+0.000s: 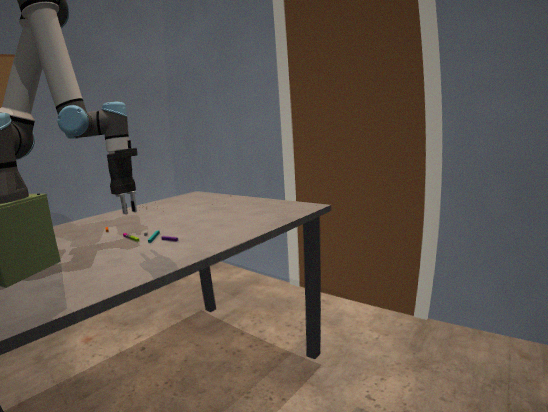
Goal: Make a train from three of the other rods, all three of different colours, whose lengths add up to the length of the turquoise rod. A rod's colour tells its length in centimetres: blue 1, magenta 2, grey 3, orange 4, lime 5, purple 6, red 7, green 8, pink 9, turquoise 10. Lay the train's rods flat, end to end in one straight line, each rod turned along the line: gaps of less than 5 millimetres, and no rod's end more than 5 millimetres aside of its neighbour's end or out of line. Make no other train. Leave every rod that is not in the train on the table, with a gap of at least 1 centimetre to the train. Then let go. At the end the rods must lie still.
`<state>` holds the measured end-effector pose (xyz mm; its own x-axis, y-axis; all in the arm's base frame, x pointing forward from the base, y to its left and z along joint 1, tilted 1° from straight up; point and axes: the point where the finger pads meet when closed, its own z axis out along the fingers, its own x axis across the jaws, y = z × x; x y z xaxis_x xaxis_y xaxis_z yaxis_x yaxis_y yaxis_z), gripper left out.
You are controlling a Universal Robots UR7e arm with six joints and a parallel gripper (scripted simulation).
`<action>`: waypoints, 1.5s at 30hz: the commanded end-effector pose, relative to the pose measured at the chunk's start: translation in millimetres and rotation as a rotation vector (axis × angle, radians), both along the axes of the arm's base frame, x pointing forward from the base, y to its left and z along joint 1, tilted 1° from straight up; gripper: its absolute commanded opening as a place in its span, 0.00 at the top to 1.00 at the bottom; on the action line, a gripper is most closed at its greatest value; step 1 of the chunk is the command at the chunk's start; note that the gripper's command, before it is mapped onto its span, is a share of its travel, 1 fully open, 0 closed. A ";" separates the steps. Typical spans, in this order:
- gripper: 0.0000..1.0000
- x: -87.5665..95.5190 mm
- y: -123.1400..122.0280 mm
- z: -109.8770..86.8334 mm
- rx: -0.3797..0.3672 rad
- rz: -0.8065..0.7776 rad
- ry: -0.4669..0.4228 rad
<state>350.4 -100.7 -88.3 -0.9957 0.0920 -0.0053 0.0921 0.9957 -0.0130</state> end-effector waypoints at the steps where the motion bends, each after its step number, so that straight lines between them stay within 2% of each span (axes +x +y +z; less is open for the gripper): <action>1: 0.00 0.2 -0.1 0.5 0.000 0.000 -0.001; 27: 0.00 0.2 0.0 4.4 0.000 0.000 -0.001; 36: 0.00 0.1 0.2 19.8 0.000 0.000 -0.001; 45: 0.00 -0.1 0.6 52.7 0.000 0.000 -0.001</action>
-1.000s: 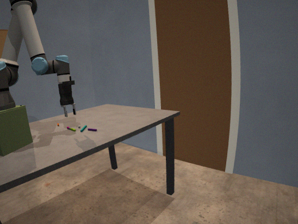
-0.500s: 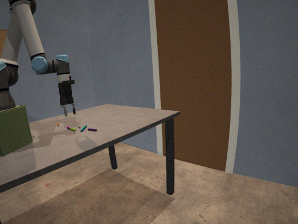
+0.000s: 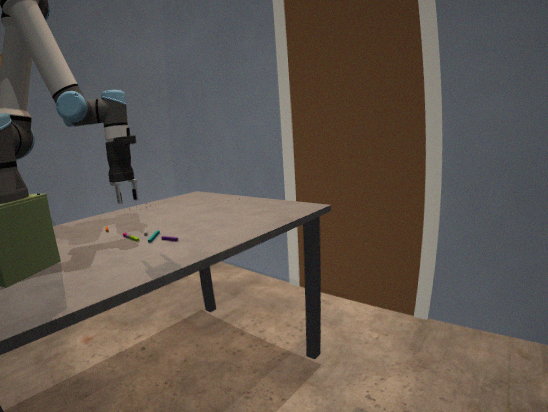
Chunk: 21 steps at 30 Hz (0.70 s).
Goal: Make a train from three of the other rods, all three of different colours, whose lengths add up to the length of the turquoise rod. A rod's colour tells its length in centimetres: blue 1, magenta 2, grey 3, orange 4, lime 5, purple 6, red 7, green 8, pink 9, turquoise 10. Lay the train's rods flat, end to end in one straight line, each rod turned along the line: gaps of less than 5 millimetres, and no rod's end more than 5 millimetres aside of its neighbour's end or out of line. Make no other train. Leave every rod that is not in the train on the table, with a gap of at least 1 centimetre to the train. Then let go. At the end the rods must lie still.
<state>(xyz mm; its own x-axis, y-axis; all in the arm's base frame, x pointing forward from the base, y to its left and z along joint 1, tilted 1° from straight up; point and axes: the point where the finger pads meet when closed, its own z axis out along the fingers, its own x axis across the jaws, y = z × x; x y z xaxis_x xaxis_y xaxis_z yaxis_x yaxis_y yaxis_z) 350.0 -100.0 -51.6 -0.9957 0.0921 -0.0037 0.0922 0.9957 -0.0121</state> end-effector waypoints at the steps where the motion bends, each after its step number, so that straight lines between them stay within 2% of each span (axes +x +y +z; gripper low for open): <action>1: 0.00 0.4 0.0 19.9 -0.001 0.000 -0.002; 6: 0.00 0.3 0.2 37.6 -0.001 0.000 -0.002; 15: 0.00 0.3 0.4 52.5 -0.001 0.000 -0.002; 21: 0.00 0.2 0.5 54.8 -0.001 0.000 -0.002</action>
